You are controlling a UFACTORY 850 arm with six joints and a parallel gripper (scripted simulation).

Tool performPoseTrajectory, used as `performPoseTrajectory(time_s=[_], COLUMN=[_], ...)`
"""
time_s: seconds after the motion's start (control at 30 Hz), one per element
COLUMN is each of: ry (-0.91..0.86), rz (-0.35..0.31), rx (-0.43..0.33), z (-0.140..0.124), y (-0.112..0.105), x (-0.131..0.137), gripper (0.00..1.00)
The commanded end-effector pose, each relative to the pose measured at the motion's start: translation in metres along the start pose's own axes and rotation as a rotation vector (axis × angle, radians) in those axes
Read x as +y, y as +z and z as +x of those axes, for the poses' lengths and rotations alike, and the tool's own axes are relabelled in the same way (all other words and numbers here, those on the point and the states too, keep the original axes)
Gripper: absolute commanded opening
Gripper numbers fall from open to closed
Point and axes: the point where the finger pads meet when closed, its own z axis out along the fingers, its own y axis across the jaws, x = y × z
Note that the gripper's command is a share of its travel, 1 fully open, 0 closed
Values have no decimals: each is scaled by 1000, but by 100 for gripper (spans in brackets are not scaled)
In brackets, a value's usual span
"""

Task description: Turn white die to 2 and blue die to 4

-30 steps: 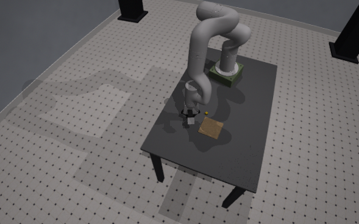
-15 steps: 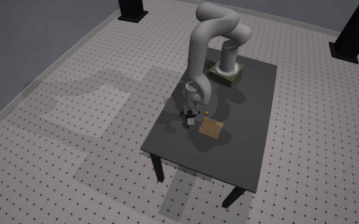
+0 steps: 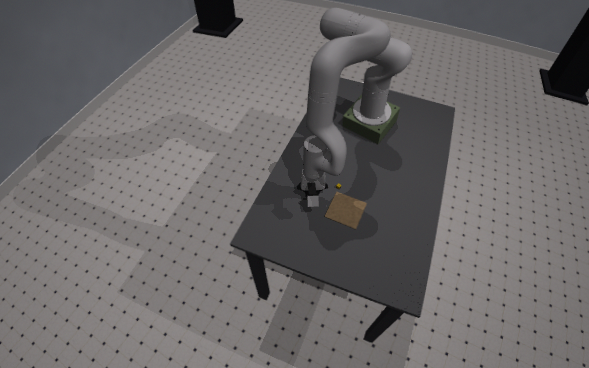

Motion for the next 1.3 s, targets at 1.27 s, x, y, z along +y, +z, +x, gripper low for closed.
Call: performPoseTrajectory(time_s=[1.27], ry=[0], rz=[-1], rx=[1], z=[1], y=[1], x=[1], gripper=[11])
